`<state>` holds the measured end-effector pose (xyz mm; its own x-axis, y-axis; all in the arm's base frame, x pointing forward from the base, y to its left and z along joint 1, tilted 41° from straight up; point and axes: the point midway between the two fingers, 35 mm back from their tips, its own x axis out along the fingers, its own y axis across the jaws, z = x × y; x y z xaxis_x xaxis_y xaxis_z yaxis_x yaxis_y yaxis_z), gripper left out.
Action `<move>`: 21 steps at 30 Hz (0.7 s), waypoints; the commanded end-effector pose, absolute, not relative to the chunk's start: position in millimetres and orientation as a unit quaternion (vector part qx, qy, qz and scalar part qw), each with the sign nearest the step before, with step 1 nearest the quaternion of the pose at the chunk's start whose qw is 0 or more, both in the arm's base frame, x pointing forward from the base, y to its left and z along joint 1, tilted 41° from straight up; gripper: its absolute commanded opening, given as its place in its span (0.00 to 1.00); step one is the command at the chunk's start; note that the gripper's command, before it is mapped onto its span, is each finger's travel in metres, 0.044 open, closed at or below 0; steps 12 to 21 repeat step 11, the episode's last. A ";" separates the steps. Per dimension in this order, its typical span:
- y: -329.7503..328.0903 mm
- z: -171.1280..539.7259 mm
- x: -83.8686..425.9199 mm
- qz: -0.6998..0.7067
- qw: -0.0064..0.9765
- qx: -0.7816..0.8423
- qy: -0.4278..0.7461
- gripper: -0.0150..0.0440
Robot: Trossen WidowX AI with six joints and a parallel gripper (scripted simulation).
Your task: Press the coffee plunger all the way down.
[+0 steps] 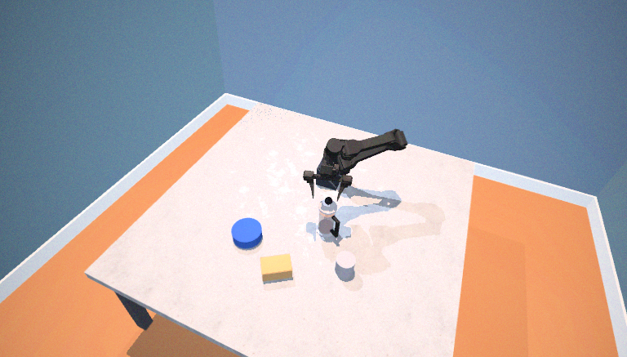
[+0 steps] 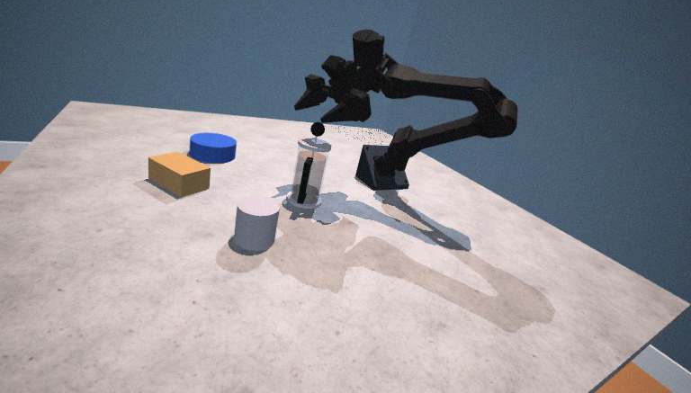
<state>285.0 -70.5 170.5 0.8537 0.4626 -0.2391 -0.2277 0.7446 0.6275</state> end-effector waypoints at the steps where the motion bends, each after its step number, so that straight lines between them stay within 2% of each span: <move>1: -92.9 201.3 270.0 0.195 0.913 0.302 0.194 1.00; 21: -98.4 213.9 263.4 0.198 0.912 0.304 0.189 1.00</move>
